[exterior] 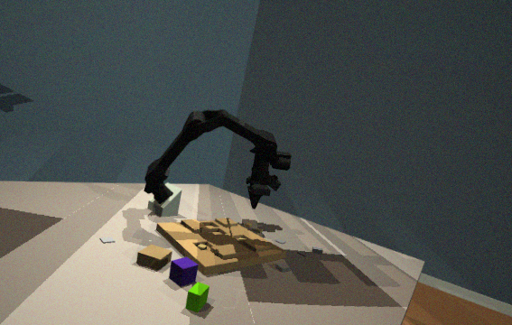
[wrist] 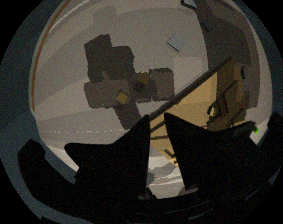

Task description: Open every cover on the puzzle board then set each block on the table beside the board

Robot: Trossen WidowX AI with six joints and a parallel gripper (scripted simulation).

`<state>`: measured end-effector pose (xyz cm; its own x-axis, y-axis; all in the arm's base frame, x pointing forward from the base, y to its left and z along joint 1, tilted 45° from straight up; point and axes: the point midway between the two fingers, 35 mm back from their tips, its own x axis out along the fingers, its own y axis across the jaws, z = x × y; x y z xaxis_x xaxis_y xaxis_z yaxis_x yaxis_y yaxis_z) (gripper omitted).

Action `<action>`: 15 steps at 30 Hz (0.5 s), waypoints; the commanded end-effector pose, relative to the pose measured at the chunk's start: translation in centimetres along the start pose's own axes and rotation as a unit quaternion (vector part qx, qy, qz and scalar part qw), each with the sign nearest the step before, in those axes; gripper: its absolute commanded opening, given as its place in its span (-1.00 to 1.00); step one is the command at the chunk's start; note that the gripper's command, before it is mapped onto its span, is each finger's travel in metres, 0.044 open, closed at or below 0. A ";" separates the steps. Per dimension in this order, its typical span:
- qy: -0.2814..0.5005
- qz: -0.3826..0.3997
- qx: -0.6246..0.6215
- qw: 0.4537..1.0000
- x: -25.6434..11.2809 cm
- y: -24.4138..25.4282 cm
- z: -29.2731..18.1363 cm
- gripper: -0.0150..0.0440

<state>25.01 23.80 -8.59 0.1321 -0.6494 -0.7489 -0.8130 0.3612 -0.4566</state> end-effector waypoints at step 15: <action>-0.009 0.007 0.544 0.839 -1.0 -9.5 -3.9 -0.49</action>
<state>29.73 19.30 -2.77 0.1386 -0.6323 -0.7623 0.0258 0.7717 -0.6354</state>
